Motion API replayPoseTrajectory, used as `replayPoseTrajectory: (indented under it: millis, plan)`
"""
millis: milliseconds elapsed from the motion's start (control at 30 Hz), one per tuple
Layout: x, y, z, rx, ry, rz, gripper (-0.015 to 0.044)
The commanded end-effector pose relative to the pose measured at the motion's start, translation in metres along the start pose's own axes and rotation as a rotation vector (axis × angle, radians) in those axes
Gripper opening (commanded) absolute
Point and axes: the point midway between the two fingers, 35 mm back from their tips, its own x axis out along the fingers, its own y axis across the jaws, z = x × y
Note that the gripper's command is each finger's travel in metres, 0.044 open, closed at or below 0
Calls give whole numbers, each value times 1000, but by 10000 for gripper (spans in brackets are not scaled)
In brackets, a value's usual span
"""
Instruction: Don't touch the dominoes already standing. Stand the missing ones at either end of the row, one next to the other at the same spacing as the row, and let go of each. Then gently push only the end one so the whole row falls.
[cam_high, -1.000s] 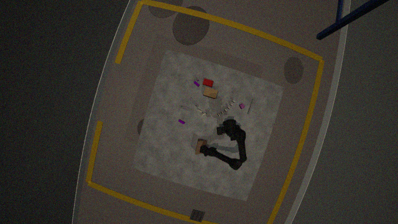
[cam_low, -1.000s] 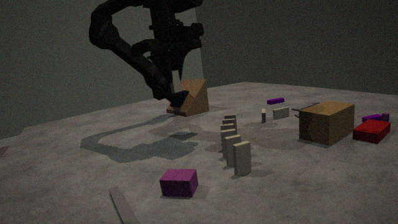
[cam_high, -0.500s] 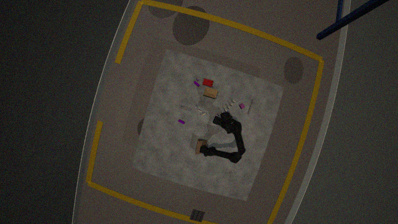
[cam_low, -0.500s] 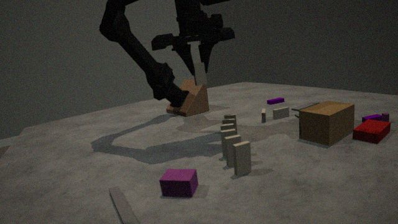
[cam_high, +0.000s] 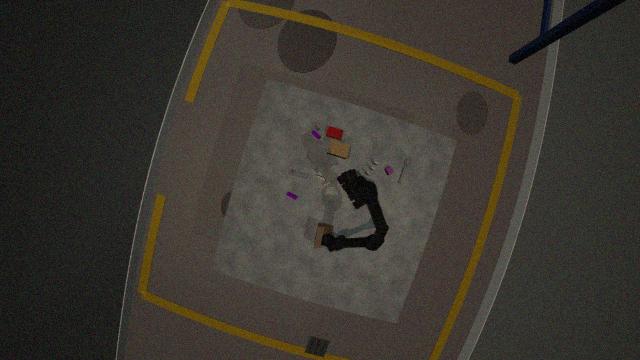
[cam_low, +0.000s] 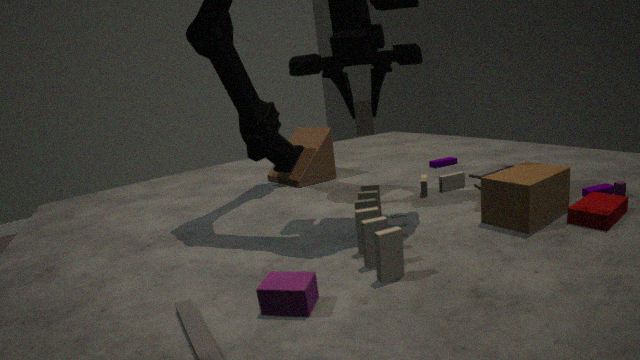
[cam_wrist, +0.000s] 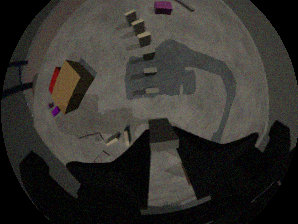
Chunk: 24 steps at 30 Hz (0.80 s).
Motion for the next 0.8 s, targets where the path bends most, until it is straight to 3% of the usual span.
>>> replayPoseTrajectory:
  millis: [0,767]
  plan:
    - [-2,1,0,30,2,5,107]
    - [93,3,2,7,2,-8,107]
